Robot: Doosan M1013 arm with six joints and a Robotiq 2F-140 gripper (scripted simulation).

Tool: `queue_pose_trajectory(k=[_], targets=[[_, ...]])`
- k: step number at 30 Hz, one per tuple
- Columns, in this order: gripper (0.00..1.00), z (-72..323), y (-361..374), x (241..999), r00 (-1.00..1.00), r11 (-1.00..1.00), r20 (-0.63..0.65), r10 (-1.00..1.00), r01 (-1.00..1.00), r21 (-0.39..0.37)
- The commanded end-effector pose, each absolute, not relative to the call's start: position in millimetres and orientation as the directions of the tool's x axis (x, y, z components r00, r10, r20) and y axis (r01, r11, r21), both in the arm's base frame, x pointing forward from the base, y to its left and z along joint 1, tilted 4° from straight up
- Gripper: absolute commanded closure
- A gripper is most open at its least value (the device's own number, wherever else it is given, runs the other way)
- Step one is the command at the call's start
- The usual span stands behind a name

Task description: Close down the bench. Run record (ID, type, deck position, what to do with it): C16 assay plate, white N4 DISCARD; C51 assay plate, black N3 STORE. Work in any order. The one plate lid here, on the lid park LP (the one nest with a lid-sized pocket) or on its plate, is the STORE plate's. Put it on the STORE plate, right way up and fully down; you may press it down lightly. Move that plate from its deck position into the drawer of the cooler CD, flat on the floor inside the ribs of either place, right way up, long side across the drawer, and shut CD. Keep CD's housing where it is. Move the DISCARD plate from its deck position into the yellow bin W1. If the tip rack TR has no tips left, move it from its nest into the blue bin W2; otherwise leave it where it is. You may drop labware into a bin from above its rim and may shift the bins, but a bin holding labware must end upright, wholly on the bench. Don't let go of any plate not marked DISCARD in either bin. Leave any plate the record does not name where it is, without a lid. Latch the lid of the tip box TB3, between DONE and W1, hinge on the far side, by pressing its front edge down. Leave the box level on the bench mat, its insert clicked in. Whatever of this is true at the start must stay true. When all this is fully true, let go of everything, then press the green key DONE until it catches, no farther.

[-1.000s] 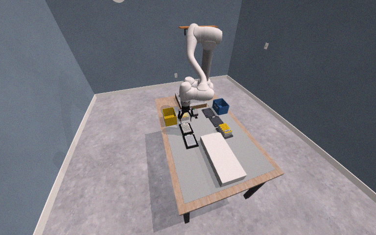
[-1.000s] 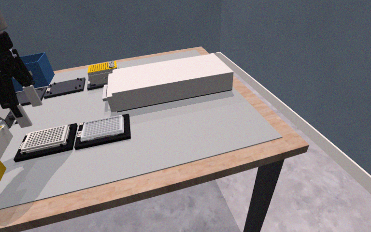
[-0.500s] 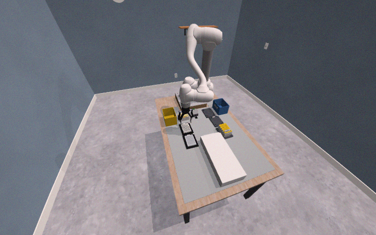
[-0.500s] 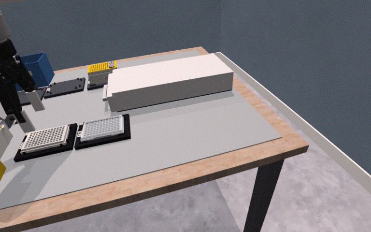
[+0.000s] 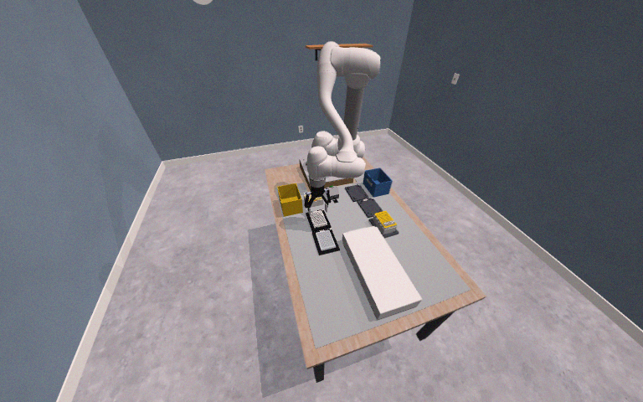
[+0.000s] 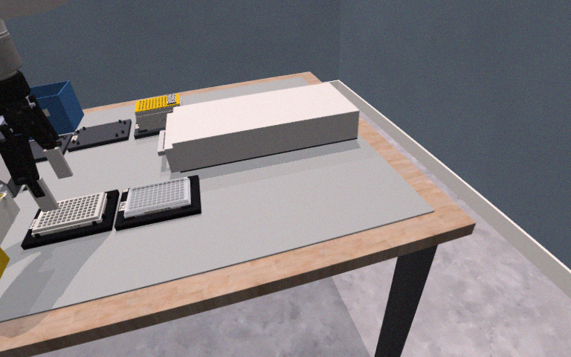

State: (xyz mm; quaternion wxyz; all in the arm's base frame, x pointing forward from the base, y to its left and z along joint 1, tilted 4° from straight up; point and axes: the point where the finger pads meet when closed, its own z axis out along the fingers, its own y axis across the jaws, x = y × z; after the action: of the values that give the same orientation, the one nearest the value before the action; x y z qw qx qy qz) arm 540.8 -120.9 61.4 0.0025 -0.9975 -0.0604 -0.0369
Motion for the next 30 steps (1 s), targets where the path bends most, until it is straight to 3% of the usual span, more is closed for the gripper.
queue_pose_trajectory(k=[1, 30], targets=[[0.34, 57.3, -120.8, 541.2, 0.99, -0.993, 0.074, 0.12, 0.121, -0.001], [0.34, 24.0, -120.5, 543.6, 0.99, -0.993, 0.074, 0.12, 0.121, -0.001]])
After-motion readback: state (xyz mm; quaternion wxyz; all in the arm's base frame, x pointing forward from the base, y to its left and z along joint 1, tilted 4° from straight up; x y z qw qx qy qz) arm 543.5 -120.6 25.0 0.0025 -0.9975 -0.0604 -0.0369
